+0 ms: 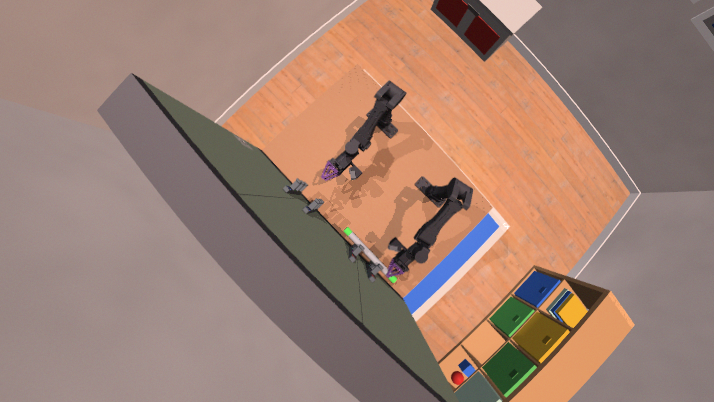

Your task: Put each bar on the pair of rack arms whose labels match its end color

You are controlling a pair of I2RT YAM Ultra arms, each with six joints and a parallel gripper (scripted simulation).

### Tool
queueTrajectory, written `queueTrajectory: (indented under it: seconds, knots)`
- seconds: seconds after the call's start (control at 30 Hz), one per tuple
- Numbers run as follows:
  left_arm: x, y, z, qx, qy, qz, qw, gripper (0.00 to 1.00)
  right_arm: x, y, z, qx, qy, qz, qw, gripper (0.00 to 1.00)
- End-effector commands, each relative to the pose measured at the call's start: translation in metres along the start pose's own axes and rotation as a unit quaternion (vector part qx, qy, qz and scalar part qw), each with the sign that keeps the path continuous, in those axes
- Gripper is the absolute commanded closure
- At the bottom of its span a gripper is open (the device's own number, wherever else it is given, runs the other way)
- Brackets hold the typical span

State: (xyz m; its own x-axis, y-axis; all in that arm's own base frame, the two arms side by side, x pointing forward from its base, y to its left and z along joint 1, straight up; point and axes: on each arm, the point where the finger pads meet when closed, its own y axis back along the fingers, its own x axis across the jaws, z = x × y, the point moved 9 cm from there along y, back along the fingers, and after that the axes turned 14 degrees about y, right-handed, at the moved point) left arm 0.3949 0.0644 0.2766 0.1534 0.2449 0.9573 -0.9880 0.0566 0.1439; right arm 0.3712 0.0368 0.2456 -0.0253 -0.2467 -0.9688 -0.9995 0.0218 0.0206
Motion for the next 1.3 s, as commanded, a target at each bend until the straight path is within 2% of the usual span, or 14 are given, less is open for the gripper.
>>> queueTrajectory:
  seconds: [0.0,1.27]
  knots:
    - [0.037,0.013,0.008,-0.018,-0.006,0.072,0.997,1.0,-0.003,0.0,0.001,0.002,-0.003,-0.01,1.0,0.0]
    - [0.031,0.042,0.004,-0.018,-0.006,0.072,0.997,1.0,-0.003,0.0,0.001,0.002,-0.003,-0.01,1.0,0.0]
